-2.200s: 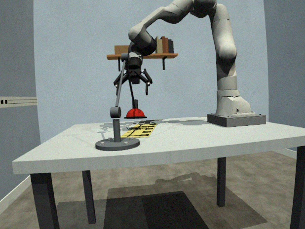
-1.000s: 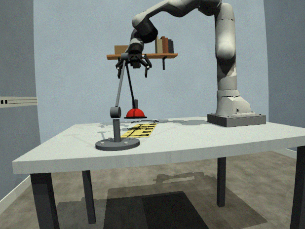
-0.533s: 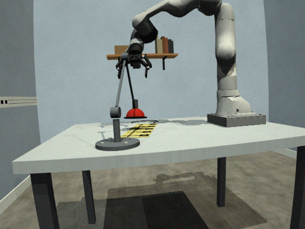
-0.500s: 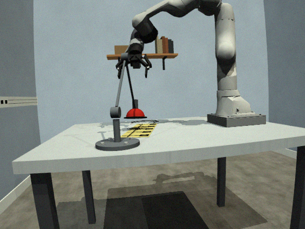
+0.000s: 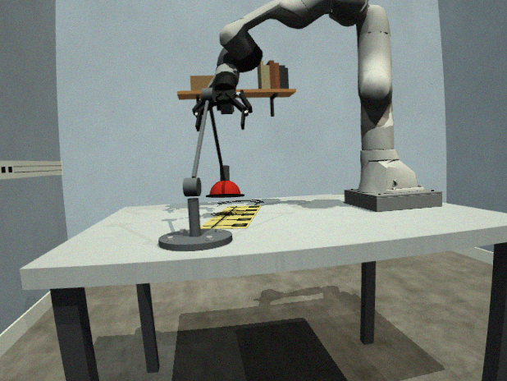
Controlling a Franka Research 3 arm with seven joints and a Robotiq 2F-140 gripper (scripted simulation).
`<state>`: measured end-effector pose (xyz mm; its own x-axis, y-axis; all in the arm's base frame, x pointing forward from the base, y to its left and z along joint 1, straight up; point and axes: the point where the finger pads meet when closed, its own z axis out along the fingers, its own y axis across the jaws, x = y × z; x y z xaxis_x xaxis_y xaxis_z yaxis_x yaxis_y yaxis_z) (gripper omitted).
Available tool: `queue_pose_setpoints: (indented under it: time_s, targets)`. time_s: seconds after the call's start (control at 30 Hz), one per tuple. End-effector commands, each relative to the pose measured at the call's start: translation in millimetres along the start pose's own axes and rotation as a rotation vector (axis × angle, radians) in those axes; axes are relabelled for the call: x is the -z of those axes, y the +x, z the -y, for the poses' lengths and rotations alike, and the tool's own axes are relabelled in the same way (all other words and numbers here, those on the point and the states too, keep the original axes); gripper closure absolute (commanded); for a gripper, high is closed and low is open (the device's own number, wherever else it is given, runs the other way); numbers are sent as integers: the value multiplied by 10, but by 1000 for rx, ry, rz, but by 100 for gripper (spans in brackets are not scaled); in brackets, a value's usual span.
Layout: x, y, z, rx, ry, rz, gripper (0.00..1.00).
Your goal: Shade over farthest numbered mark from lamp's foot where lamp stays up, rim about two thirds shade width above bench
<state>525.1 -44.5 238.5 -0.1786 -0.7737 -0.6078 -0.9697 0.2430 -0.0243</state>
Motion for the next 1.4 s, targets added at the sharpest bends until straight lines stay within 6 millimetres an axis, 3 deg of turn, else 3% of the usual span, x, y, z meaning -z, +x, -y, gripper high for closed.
queue_pose_setpoints:
  time_s: [0.0, 0.57, 1.13, 1.37]
  targets:
    - [1, -3, -2, 0, -1, 1, 0]
    - [1, -1, 0, 0, 0, 0, 0]
    - [-91, -308, -109, -18, -19, -190, 0]
    - [-278, -284, -117, 7, -21, -180, 0]
